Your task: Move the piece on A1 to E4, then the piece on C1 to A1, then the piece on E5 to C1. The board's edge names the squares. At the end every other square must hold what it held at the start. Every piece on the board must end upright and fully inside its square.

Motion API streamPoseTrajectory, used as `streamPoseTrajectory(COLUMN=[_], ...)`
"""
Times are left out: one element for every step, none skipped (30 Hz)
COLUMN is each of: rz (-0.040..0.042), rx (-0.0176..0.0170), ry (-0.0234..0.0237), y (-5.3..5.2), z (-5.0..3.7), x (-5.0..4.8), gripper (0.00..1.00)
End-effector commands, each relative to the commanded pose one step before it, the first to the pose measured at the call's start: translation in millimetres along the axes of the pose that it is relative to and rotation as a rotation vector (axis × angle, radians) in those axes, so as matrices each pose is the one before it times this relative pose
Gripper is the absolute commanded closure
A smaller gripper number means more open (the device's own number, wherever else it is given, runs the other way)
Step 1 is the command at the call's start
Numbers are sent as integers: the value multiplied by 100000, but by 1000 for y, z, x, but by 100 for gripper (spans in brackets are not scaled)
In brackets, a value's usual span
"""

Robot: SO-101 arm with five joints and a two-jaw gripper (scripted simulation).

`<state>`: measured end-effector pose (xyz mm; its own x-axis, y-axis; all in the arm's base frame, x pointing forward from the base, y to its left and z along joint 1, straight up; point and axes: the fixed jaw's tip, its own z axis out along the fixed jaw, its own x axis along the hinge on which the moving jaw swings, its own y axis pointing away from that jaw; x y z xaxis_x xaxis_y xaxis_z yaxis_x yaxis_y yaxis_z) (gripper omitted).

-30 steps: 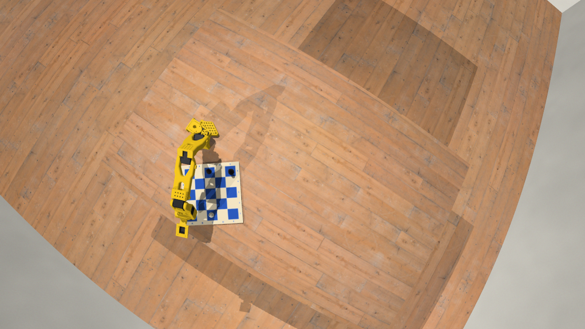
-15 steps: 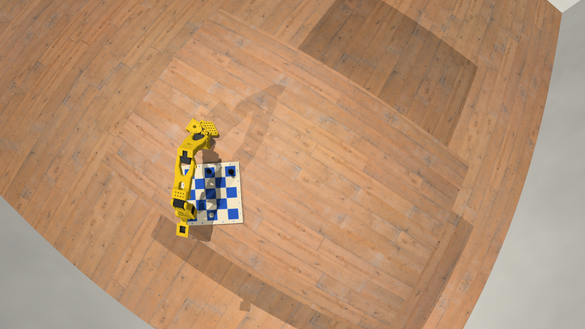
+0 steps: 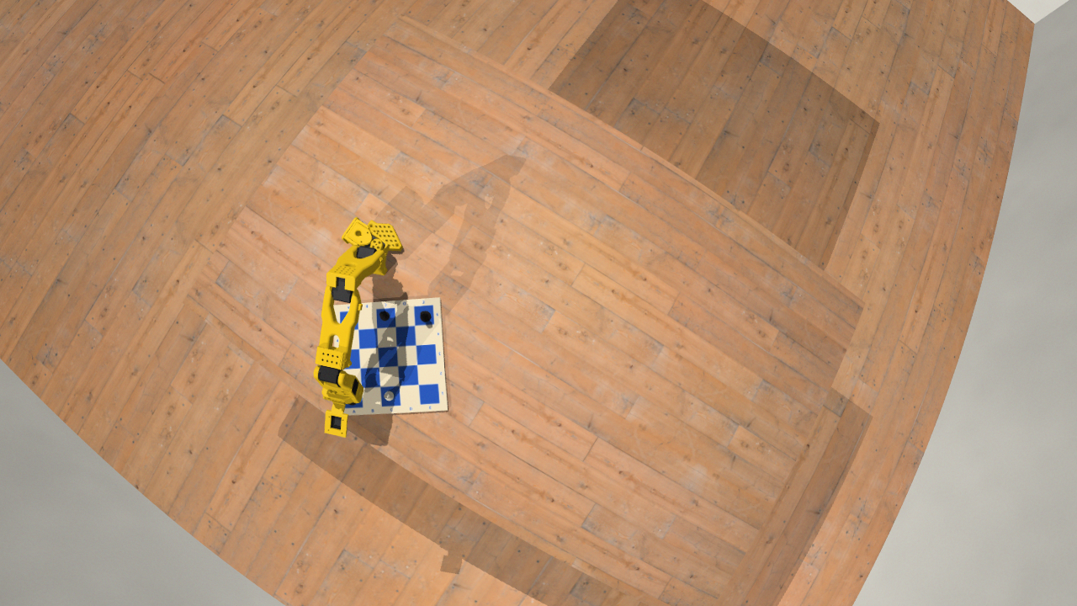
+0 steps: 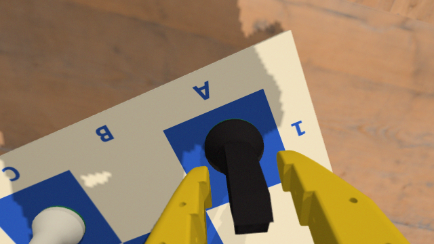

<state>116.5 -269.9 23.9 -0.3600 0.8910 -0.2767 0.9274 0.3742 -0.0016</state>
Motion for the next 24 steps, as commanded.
streamPoseTrajectory(rz=[1538, -4, -2, -1, 0, 0, 0, 0, 0, 0, 0, 0, 0, 0, -1, -1, -1, -1, -1, -1, -1, 0, 0, 0], rx=[109, -1, -1, 0, 0, 0, 0, 0, 0, 0, 1, 4, 10, 16, 22, 27, 30, 31, 30, 27, 22, 16, 10, 0], ry=[-1490, -5, -2, -2, 0, -1, 0, 0, 1, -1, 1, -1, 1, -1, 0, -1, 0, -1, 1, -1, 1, -1, 1, 0], y=[-2162, 12, 7, 4, 0, 1, 0, 0, -1, 1, -7, -41, -99, -161, -224, -272, -305, -315, -305, -272, -224, -161, -99, 0], z=[-5810, -442, -301, -142, -24, -1, 0, 0, 1, -1, 1, 0, 1, 1, 2, 1, 3, 2, 3, 1, 2, 1, 1, 0], x=[-4487, -484, -325, -153, -25, -1, 0, 0, 1, -1, 1, -1, 1, -2, 0, -2, 1, -1, 1, -1, 2, -1, 1, 0], gripper=[87, 87, 87, 87, 87, 87, 87, 87, 87, 87, 87, 87, 87, 87, 87, 87, 87, 87, 87, 87, 87, 87, 87, 87])
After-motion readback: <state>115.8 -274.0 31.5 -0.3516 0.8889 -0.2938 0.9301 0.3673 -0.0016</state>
